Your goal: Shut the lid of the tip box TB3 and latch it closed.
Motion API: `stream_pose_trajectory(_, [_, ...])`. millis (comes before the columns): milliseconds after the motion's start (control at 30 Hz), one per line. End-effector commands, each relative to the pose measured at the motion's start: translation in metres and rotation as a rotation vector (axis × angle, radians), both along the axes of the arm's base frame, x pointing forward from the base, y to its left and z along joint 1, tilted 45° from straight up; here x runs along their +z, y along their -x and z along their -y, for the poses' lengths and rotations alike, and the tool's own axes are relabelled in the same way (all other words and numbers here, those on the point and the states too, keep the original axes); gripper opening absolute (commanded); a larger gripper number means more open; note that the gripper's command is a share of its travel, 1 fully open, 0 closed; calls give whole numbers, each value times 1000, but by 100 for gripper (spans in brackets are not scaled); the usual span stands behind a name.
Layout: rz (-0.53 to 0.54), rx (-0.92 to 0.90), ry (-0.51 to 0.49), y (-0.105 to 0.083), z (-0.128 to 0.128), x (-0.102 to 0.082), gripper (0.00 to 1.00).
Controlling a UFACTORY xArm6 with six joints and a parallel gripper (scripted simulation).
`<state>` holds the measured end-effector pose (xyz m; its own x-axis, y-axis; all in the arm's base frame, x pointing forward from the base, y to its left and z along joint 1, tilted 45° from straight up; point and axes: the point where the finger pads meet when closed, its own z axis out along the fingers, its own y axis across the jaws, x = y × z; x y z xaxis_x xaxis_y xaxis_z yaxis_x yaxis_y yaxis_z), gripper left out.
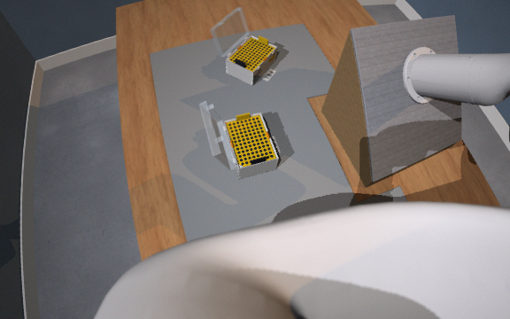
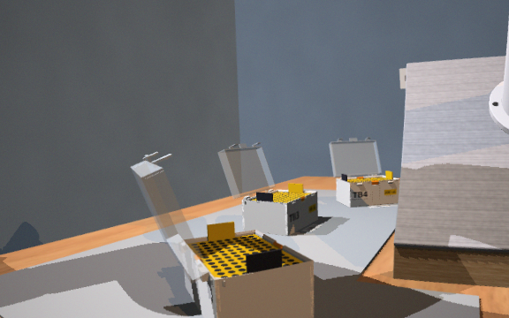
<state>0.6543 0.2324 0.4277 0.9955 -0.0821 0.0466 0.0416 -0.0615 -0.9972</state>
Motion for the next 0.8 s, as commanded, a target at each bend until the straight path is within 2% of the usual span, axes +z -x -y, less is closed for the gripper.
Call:
stream_pose_trajectory(0, [-48,-73,41,-7,15,-13,100])
stream_pose_trajectory(200, [-68,-99,56,-14,34,-35,100])
stream_pose_trajectory(400, [-68,-99,56,-18,43,-45,100])
stream_pose_trajectory(533, [-142,-193,113,-21,56,-60,100])
stream_pose_trajectory(767, [-142,-193,113,-25,79,-86,100])
